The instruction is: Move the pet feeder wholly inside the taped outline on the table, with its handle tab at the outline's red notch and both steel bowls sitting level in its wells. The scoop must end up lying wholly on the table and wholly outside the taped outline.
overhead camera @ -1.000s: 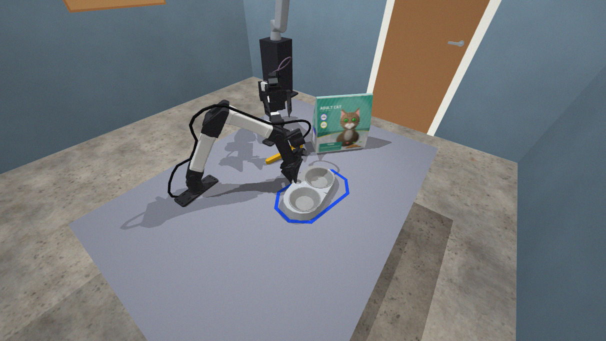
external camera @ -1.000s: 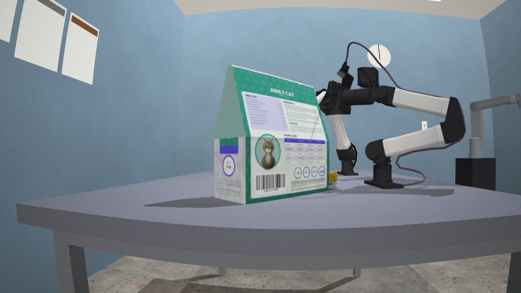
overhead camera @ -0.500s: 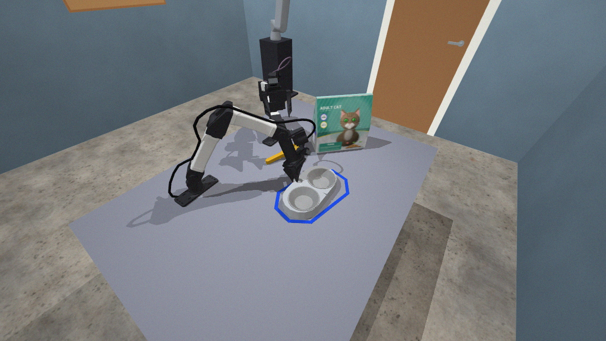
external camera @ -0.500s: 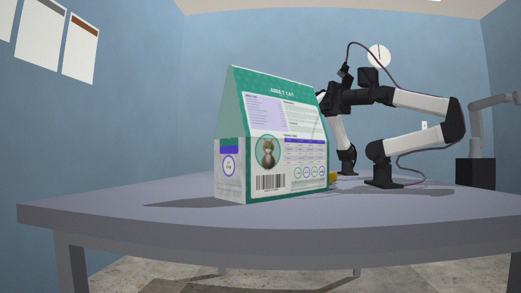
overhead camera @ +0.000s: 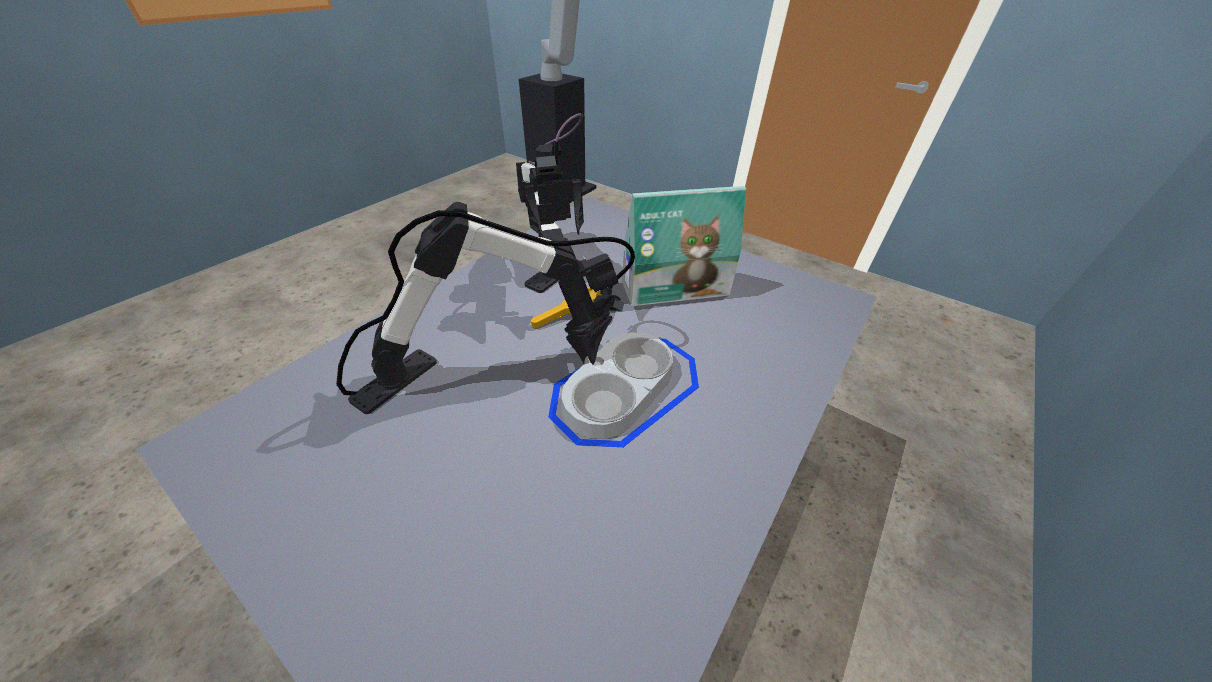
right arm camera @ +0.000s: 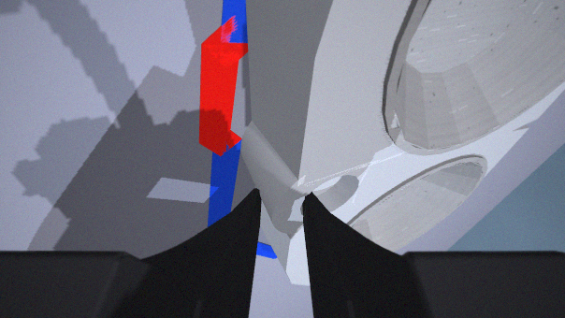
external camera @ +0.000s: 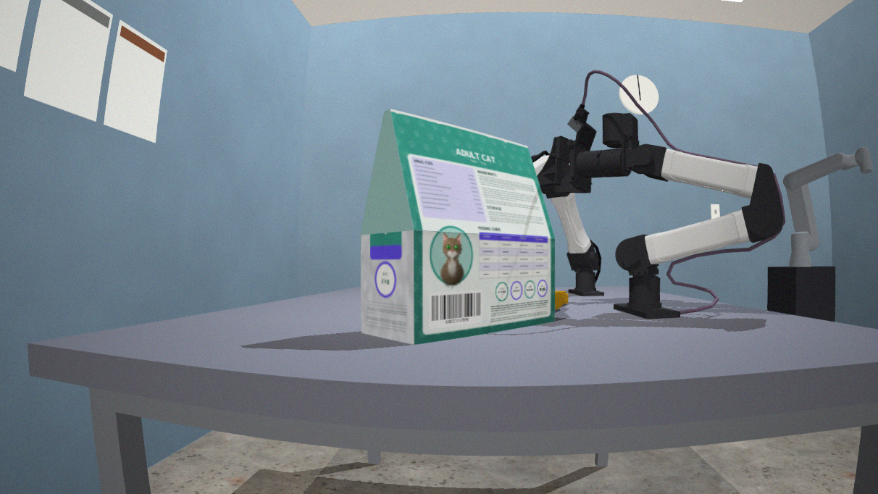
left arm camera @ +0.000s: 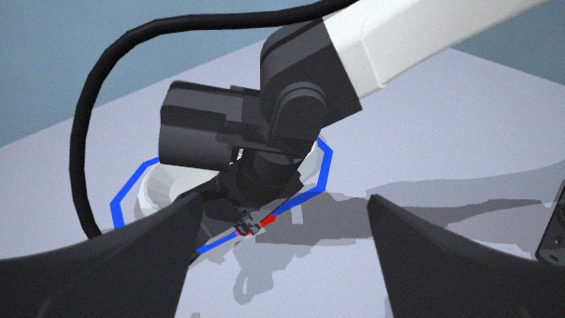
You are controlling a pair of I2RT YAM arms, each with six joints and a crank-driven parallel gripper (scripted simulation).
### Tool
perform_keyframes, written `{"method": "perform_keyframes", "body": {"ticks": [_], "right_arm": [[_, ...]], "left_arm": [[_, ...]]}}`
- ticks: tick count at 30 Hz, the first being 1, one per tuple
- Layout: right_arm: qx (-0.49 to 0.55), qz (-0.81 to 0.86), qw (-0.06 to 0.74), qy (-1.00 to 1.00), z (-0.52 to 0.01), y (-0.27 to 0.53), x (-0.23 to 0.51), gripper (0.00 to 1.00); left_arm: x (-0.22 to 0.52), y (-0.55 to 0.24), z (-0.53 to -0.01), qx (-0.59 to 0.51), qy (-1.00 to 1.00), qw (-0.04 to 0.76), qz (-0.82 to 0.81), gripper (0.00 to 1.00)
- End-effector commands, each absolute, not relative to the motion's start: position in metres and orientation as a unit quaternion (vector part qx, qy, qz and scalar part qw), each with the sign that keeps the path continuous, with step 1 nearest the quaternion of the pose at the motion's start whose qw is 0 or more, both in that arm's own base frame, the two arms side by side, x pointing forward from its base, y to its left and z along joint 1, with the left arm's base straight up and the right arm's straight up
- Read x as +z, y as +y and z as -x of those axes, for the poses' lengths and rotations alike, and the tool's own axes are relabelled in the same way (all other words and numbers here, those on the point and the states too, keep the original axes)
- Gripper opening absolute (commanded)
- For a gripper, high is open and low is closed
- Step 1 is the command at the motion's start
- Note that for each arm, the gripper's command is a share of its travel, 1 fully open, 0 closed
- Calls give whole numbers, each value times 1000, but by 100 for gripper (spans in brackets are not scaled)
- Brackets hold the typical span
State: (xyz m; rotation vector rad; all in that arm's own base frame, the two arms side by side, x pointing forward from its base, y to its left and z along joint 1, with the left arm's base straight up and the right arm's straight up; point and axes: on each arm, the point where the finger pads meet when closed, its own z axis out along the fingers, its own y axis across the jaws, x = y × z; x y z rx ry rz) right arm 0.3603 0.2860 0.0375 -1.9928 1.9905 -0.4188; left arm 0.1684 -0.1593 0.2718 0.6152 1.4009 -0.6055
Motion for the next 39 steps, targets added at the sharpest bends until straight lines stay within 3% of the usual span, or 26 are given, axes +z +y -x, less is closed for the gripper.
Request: {"method": "perform_keyframes", "body": {"ticks": [1, 35, 37, 39], "right_arm": [[-159, 636, 121, 745, -355, 283, 40, 17], [-158, 576, 146, 788, -379, 328, 48, 17], [-158, 578, 147, 787, -379, 327, 50, 41], [-158, 573, 164, 788, -378, 330, 68, 42]], "left_arm": [[273, -158, -168, -269, 623, 682, -273, 95], [273, -158, -168, -269, 623, 682, -273, 95], [273, -158, -168, -269, 623, 682, -273, 95], [273, -158, -168, -269, 623, 682, -273, 95]]}}
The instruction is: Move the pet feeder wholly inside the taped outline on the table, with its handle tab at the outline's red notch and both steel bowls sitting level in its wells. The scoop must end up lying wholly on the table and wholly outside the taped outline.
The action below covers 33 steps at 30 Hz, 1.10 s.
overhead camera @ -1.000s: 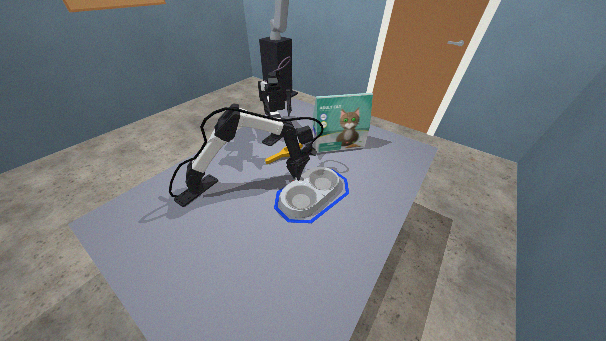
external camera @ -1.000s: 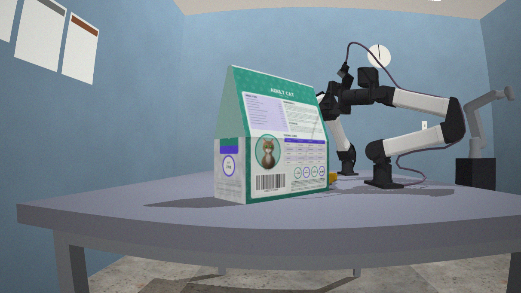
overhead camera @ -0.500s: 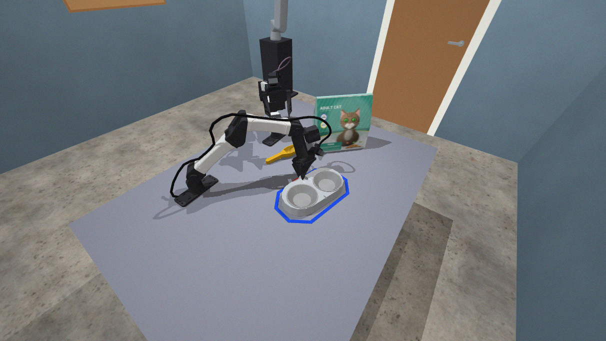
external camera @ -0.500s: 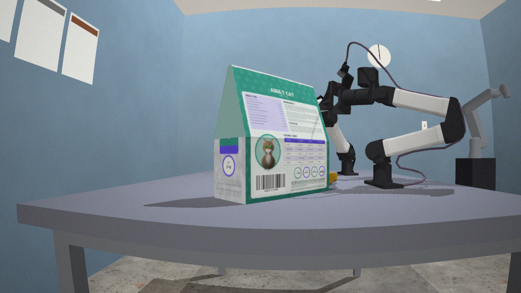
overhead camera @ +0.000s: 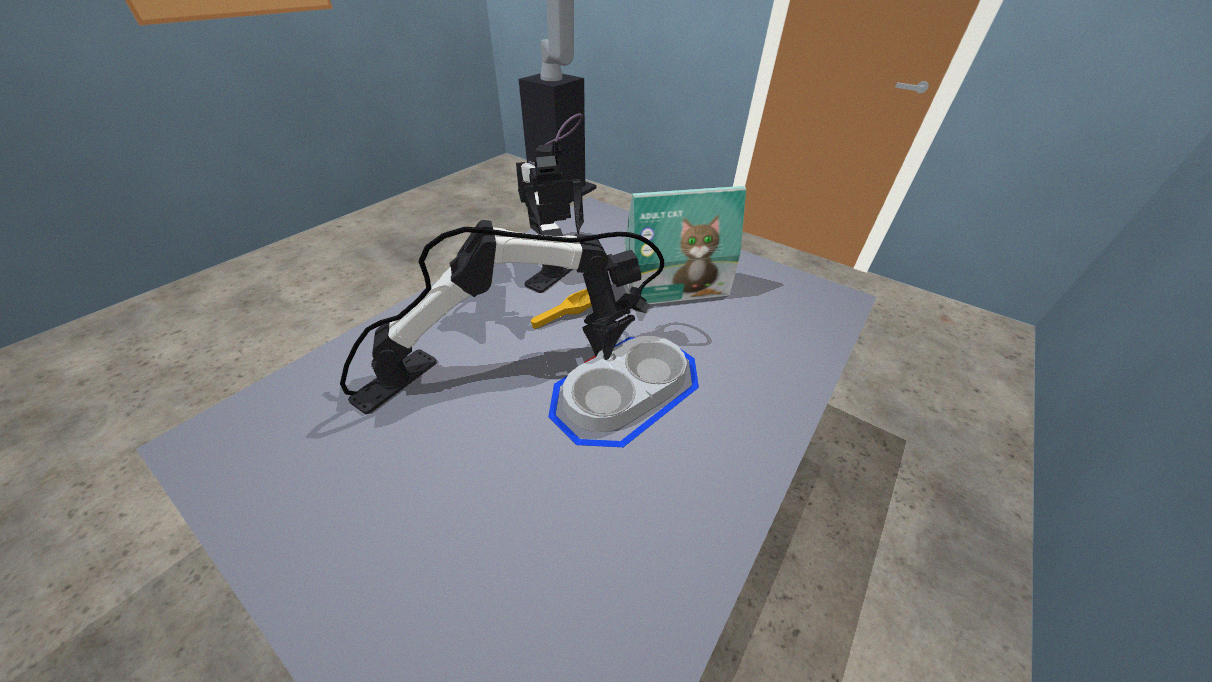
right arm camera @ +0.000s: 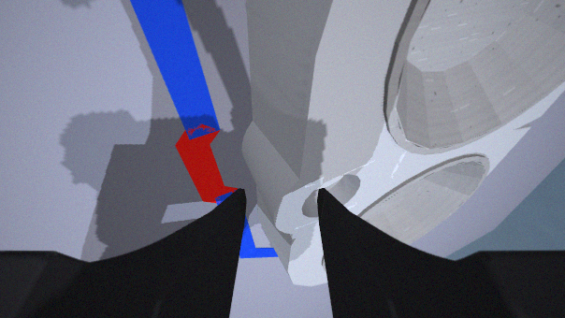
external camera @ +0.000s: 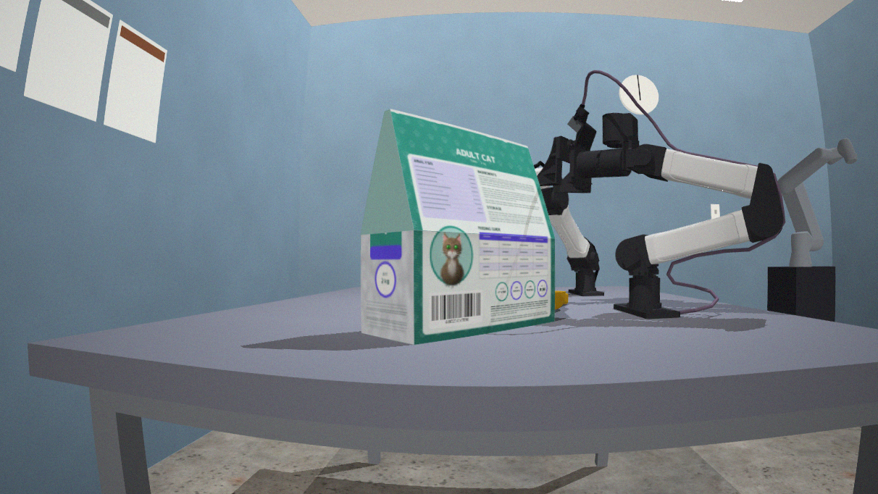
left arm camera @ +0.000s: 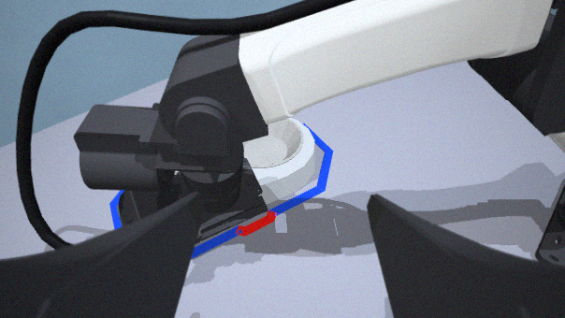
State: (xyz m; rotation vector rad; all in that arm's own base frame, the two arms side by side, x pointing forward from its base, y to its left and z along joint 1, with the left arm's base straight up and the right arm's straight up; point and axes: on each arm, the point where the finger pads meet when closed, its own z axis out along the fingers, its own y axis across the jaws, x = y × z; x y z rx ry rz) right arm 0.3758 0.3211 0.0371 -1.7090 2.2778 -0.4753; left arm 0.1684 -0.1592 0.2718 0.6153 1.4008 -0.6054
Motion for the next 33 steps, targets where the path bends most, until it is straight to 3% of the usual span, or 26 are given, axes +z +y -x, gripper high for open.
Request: {"method": "perform_keyframes", "body": {"ticks": [1, 15, 16, 17, 27, 33], "right_arm": [[-158, 573, 164, 788, -378, 330, 68, 42], [-157, 573, 160, 788, -361, 332, 98, 42], [-153, 574, 162, 788, -362, 333, 97, 54], [-149, 576, 164, 787, -363, 335, 97, 60], [-108, 573, 198, 788, -371, 343, 94, 60], [-29, 564, 254, 786, -378, 352, 100, 60]], "left_arm": [[273, -158, -168, -269, 623, 682, -273, 95], [273, -158, -168, -269, 623, 682, -273, 95], [273, -158, -168, -269, 623, 682, -273, 95], [273, -158, -168, -269, 623, 682, -273, 95], [273, -158, -168, -269, 623, 682, -273, 95], [273, -158, -168, -269, 623, 682, -273, 95]]}}
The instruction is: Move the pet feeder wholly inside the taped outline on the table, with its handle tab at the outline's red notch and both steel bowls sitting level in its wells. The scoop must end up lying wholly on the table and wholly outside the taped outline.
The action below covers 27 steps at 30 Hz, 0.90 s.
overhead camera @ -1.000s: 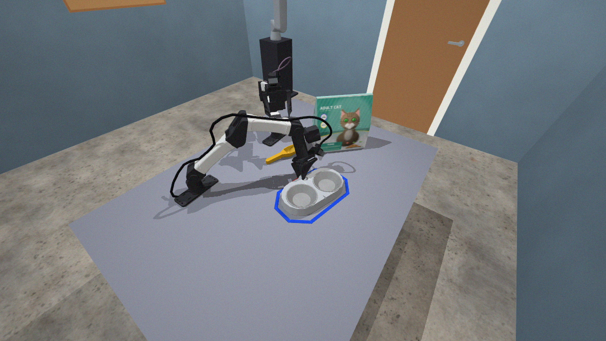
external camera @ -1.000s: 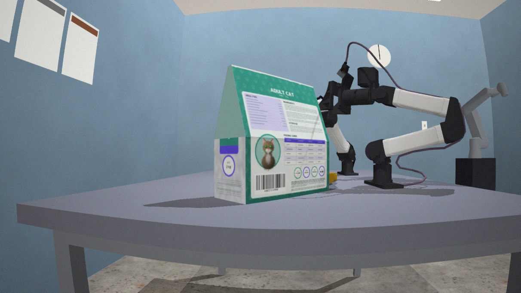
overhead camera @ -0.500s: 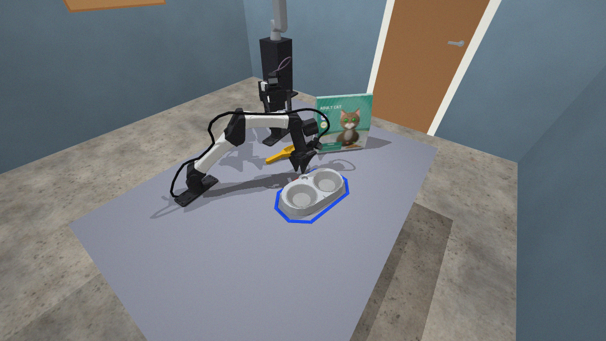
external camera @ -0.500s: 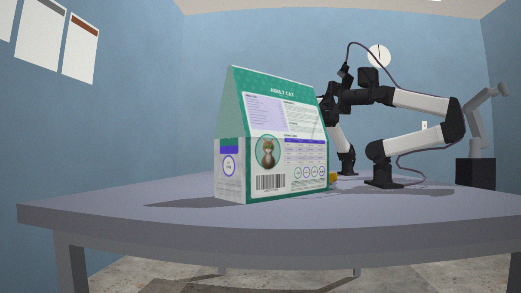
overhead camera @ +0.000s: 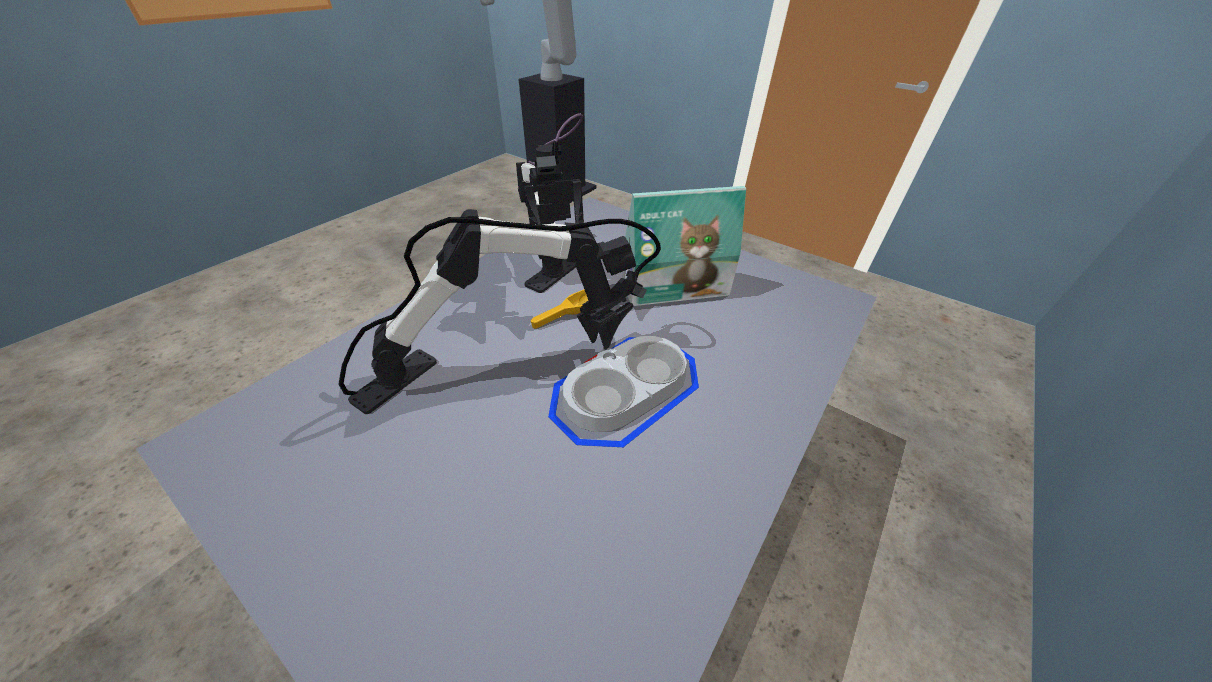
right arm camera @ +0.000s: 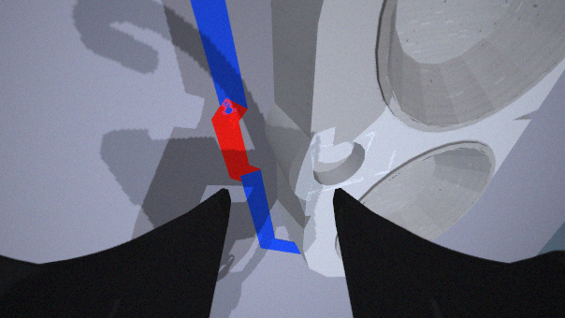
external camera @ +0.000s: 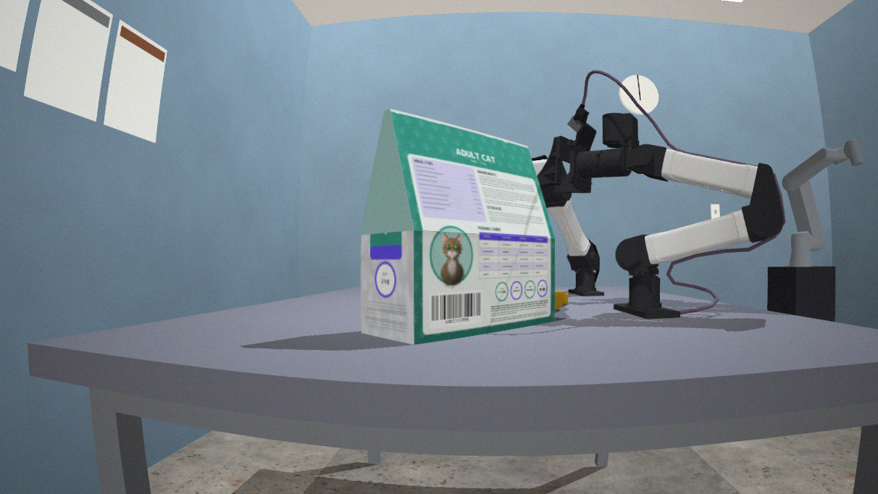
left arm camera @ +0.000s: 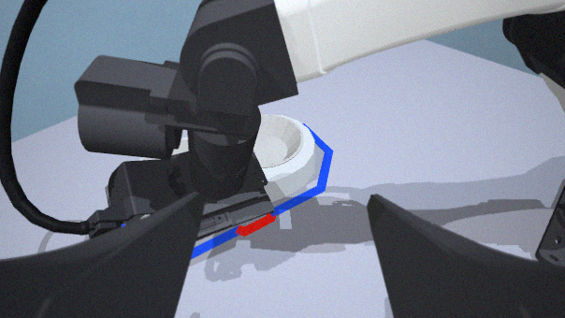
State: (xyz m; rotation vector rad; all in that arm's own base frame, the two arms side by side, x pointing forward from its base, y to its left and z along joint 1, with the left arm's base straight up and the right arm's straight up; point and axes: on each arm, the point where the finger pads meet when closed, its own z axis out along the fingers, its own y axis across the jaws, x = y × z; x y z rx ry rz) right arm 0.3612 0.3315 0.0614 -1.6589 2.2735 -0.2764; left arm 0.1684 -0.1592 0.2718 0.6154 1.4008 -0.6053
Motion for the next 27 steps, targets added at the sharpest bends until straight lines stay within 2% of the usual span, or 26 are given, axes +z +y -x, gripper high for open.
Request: {"method": "perform_keyframes", "body": {"ticks": [1, 3, 17, 27], "right_arm": [[-15, 562, 262, 785, -379, 352, 101, 60], [-15, 562, 262, 785, -379, 352, 101, 60], [190, 493, 371, 764, -386, 320, 114, 60], [235, 466, 391, 759, -388, 303, 110, 60]], "left_arm": [[273, -158, -168, -269, 623, 682, -273, 95], [273, -158, -168, -269, 623, 682, -273, 95], [273, -158, -168, -269, 623, 682, -273, 95], [273, -158, -168, -269, 623, 682, -273, 95]]}}
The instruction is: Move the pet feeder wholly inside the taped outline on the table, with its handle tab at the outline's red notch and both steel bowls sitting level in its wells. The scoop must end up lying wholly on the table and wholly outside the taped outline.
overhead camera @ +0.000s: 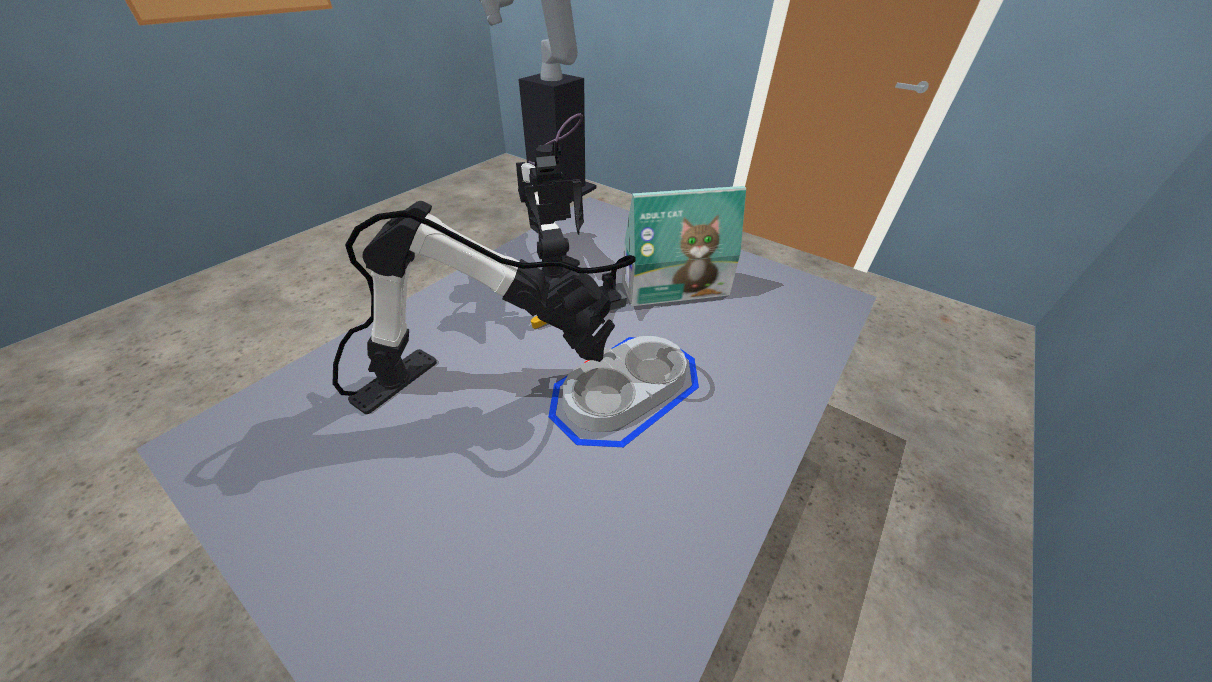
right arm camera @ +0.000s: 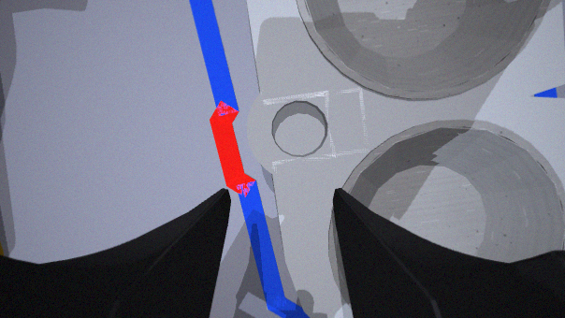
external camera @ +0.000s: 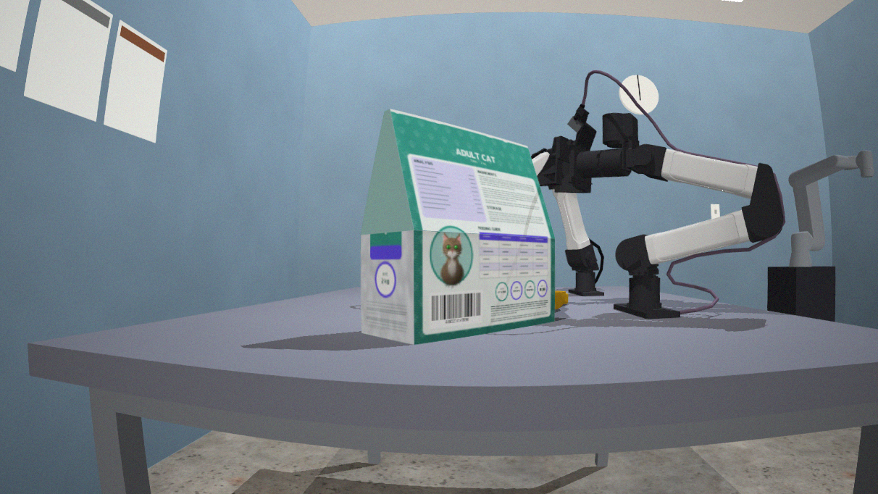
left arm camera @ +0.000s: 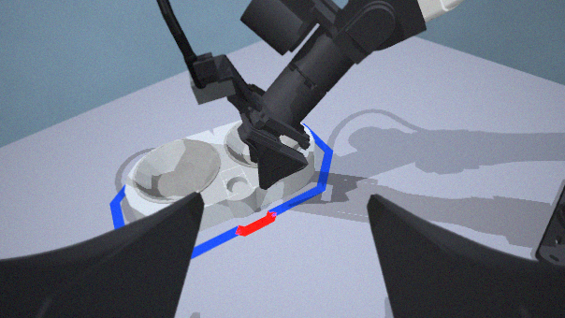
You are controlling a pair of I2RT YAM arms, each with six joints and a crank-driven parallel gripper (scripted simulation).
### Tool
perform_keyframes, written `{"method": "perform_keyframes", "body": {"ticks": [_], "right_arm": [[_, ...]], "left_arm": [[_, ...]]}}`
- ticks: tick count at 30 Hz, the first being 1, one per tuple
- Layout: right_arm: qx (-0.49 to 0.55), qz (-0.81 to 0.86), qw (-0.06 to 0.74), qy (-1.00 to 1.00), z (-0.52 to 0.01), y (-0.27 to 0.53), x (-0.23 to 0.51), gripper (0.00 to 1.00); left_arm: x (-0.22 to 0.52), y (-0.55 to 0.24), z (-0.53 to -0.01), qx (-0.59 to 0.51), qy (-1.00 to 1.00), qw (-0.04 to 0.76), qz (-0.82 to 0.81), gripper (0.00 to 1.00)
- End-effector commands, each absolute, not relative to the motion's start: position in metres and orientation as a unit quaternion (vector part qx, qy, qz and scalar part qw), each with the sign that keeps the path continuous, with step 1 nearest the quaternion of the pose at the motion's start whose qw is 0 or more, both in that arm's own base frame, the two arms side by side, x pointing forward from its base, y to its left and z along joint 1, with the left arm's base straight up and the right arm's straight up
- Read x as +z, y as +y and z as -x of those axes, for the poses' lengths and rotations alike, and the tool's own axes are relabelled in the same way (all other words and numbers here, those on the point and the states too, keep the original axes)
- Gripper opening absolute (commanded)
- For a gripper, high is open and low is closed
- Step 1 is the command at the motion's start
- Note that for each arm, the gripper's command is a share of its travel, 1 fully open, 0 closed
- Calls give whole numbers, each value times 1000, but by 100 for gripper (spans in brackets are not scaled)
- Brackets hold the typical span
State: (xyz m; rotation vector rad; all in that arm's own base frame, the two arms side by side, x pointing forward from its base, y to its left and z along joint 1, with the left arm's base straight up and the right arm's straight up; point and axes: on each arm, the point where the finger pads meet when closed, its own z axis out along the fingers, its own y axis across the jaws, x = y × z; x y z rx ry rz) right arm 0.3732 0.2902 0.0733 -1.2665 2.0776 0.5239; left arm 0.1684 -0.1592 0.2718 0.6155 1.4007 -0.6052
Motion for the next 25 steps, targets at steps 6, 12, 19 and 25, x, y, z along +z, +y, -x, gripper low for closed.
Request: {"method": "perform_keyframes", "body": {"ticks": [6, 12, 19, 25], "right_arm": [[230, 462, 389, 763, -390, 295, 108, 60], [231, 463, 389, 762, -388, 296, 108, 60], [231, 463, 389, 762, -388, 296, 108, 60], [231, 463, 389, 762, -388, 296, 108, 60]], "left_arm": [[273, -158, -168, -269, 623, 682, -273, 95], [273, -158, -168, -269, 623, 682, -273, 95], [273, -158, -168, -269, 623, 682, -273, 95], [273, -158, -168, -269, 623, 682, -273, 95]]}}
